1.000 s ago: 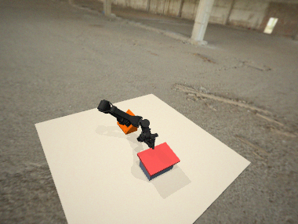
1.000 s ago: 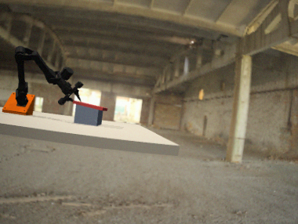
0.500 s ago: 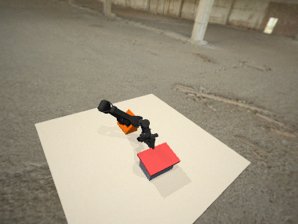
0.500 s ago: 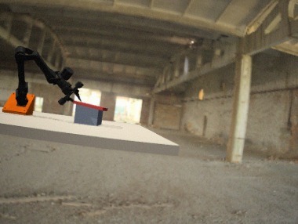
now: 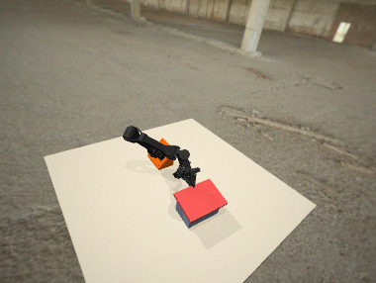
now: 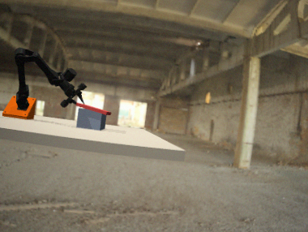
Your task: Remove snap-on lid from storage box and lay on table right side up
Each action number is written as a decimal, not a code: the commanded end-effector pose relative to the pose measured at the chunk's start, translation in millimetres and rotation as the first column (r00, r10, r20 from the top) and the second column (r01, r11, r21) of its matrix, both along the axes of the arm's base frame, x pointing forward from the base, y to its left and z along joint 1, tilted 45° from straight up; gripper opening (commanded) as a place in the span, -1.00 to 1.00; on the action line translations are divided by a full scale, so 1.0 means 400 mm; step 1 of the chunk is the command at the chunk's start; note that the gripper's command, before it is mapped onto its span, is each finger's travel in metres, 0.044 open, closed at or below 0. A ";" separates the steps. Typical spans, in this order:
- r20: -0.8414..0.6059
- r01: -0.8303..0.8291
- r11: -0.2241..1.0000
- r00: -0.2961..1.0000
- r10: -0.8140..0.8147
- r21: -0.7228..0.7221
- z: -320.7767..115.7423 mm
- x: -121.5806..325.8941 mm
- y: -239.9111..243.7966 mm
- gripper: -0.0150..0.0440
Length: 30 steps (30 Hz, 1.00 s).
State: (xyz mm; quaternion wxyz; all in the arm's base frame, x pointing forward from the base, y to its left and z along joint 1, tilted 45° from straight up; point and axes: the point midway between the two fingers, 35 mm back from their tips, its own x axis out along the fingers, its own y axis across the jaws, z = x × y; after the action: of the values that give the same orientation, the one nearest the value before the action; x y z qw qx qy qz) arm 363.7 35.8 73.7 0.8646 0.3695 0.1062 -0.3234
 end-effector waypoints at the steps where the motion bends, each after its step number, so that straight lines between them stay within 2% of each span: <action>1: 0.005 0.000 1.000 1.000 0.000 0.002 0.014 0.002 0.010 -0.49; 30: 0.005 0.000 1.000 1.000 0.000 0.003 0.083 0.038 0.076 -0.49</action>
State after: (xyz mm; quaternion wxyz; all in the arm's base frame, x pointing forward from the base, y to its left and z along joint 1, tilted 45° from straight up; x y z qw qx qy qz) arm 376.2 62.5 103.1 0.8646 0.3701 0.1062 -0.3228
